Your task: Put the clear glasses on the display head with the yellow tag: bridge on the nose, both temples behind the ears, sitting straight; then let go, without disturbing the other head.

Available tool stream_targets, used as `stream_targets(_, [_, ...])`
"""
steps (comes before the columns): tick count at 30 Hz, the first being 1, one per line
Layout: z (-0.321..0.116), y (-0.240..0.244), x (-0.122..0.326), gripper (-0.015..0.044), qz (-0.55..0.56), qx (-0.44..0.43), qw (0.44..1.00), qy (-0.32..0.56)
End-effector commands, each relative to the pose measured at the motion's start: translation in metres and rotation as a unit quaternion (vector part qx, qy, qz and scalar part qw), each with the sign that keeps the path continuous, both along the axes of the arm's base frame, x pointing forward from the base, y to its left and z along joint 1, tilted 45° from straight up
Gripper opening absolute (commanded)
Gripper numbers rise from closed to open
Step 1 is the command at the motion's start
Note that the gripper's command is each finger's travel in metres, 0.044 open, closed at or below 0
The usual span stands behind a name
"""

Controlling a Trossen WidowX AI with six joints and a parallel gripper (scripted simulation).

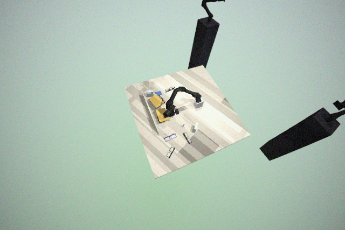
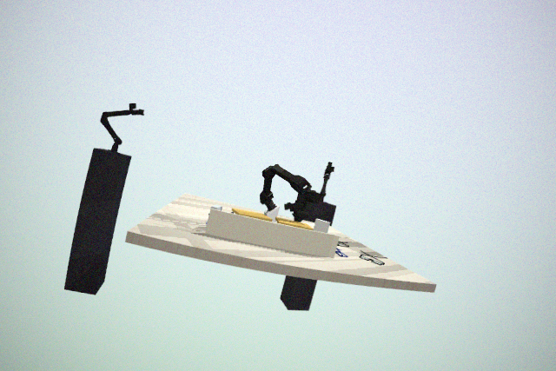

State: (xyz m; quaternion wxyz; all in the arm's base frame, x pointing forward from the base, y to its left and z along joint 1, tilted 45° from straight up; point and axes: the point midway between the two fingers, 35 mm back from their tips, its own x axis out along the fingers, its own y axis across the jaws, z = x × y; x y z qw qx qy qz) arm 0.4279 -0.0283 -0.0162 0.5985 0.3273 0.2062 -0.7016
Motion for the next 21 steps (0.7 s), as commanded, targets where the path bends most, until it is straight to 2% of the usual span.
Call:
stream_targets(1, [0.0000, -0.0003, 0.0036, 0.0000, 0.002, -0.002, 1.000, 0.000])
stream_targets(21, [-0.0029, -0.0032, 0.0040, 0.0000, 0.002, -0.002, 1.000, 0.000])
